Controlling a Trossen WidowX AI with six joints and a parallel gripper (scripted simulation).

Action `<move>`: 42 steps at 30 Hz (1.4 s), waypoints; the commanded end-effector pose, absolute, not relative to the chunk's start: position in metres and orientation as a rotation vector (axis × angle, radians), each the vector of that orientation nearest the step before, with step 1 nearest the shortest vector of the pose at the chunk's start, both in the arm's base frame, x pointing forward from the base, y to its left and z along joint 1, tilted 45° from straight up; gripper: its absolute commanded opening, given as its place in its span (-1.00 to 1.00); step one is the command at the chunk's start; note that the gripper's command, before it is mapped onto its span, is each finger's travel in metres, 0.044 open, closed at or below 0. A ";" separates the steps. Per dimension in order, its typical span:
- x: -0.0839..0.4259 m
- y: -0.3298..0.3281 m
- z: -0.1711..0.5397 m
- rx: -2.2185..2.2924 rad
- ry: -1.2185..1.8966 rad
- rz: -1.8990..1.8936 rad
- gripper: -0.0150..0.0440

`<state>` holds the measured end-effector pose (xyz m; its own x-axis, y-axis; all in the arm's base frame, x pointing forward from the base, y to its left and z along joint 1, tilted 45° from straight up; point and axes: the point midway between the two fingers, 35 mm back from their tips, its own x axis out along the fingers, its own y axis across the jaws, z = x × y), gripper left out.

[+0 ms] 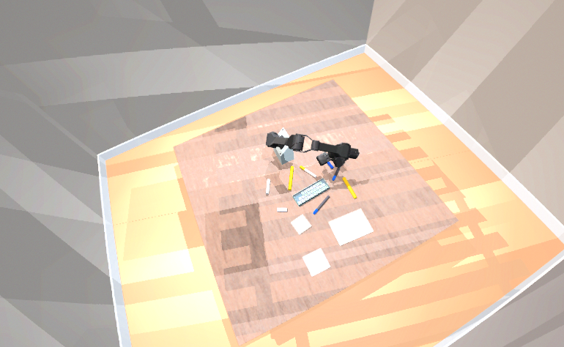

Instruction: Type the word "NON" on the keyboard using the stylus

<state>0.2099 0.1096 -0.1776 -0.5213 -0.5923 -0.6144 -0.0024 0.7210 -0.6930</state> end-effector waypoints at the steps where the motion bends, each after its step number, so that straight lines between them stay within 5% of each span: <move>1: 0.210 0.111 -0.180 -0.429 2.007 -0.818 0.02; 42: 0.208 0.095 -0.193 -0.430 2.007 -0.819 0.02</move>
<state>0.2083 0.0986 -0.1903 -0.5352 -0.5741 -0.6197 0.0235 0.7232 -0.6902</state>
